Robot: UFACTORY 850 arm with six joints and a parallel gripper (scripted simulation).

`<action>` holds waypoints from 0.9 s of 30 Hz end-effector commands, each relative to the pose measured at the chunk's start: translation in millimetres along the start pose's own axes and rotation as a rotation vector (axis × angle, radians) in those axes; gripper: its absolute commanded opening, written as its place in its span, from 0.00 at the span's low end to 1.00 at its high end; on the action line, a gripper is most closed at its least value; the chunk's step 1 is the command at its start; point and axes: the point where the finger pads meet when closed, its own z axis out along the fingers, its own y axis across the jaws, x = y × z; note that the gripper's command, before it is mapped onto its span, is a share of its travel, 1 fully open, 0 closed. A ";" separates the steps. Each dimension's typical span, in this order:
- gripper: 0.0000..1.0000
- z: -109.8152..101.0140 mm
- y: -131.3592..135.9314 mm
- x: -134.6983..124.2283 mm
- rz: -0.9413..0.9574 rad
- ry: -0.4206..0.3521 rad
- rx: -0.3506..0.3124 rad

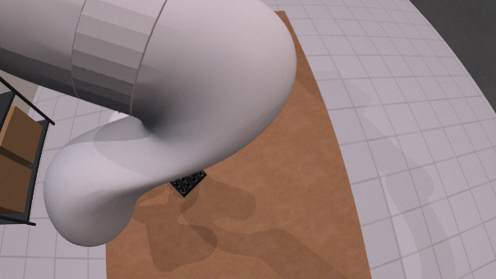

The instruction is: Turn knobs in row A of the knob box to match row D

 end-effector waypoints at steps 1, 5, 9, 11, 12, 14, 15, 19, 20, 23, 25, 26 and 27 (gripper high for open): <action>0.08 -0.2 -0.2 -0.2 -0.145 -0.005 0.011; 0.08 -0.2 -0.2 -0.2 -0.189 -0.005 0.011; 0.08 -0.2 -0.2 -0.2 -0.269 -0.005 0.011; 0.08 -0.2 -0.2 -0.2 -0.306 -0.004 0.011; 0.08 -0.2 -0.2 -0.2 -0.323 -0.004 0.011; 0.08 -0.2 -0.2 -0.2 -0.356 -0.004 0.011; 0.08 -0.2 -0.2 -0.2 -0.371 -0.004 0.011; 0.08 -0.2 -0.2 -0.2 -0.425 -0.004 0.012; 0.08 -0.2 -0.2 -0.2 -0.437 -0.004 0.012; 0.08 -0.2 -0.2 -0.2 -0.448 -0.004 0.012; 0.08 -0.2 -0.2 -0.2 -0.467 -0.004 0.012; 0.08 -0.2 -0.2 -0.2 -0.476 -0.003 0.012; 0.08 -0.2 -0.2 -0.2 -0.484 -0.003 0.012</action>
